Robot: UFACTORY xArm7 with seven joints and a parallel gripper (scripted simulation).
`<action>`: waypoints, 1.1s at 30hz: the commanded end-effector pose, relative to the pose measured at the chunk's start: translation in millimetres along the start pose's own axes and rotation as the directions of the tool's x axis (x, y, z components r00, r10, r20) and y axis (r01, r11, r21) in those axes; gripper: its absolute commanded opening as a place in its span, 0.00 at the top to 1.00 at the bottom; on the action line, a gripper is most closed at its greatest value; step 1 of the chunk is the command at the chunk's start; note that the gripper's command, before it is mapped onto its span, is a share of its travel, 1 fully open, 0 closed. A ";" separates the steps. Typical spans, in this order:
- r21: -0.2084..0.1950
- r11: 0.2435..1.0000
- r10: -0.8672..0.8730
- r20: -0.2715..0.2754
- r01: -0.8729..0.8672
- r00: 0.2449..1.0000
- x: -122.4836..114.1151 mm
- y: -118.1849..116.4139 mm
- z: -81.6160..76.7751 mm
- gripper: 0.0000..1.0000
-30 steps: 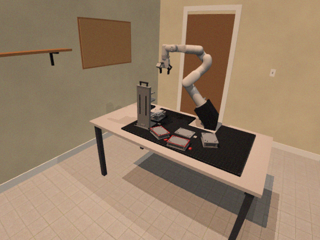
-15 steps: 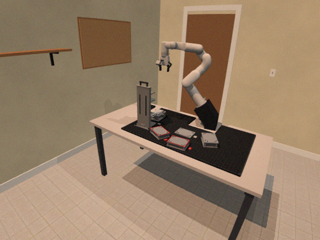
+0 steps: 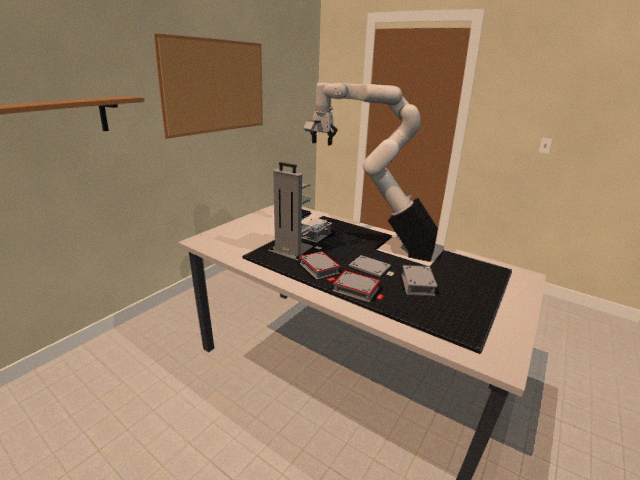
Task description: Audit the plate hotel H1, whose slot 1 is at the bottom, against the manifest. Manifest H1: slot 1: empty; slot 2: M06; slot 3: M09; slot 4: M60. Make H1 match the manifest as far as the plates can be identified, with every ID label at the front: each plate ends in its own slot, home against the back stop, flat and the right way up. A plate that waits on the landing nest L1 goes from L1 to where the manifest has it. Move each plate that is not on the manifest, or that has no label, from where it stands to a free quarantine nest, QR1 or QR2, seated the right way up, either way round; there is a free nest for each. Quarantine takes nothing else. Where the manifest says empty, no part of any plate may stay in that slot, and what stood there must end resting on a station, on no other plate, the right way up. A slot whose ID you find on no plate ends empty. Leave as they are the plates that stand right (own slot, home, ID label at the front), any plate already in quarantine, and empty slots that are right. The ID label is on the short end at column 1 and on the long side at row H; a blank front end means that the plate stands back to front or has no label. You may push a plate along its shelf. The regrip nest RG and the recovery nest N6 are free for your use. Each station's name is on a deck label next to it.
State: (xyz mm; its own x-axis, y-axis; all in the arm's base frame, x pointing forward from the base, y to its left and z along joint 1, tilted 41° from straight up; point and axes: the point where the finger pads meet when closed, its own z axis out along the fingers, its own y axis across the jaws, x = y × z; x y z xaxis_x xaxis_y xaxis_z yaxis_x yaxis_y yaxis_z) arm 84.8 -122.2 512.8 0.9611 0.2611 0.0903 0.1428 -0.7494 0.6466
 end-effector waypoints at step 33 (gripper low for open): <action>-0.004 1.000 0.001 -0.001 -0.001 1.000 24.8 1.0 28.4 0.00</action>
State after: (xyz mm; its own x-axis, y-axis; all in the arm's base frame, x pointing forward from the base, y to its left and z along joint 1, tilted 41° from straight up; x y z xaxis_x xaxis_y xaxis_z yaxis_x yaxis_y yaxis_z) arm 114.7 -132.2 495.0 0.9613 0.2604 0.0903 0.1423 -0.7494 0.6466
